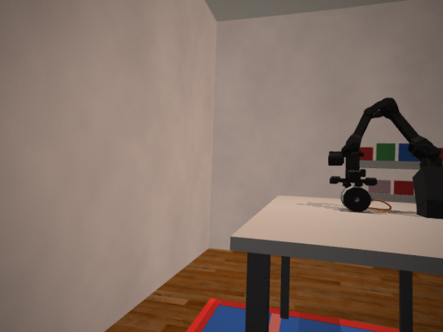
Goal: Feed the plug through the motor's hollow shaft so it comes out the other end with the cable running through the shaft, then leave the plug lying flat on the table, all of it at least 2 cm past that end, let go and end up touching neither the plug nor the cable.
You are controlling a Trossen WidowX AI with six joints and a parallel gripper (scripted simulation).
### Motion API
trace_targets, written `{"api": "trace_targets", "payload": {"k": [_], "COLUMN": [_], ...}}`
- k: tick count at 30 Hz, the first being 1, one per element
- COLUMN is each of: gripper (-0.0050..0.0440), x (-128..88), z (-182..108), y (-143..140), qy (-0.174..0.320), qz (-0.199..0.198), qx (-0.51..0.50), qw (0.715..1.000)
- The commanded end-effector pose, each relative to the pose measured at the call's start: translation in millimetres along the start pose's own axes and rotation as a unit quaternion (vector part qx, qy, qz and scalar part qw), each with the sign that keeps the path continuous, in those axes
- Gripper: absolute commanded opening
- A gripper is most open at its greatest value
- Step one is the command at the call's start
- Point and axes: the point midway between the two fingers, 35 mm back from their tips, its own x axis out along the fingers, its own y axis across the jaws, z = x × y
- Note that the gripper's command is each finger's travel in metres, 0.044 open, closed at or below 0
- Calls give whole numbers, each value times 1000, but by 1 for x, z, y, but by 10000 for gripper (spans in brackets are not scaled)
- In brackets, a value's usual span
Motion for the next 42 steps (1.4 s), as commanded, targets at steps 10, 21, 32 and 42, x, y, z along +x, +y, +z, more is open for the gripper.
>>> {"api": "trace_targets", "payload": {"k": [10,21,32,42], "gripper": [0,100,100,87], "x": [2,-1,2,3], "z": [10,6,-1,-1], "y": [0,-1,1,0], "qy": [-2,-1,-2,0], "qz": [2,1,2,0], "qx": [2,1,2,5], "qw": [1000,1000,1000,1000]}}
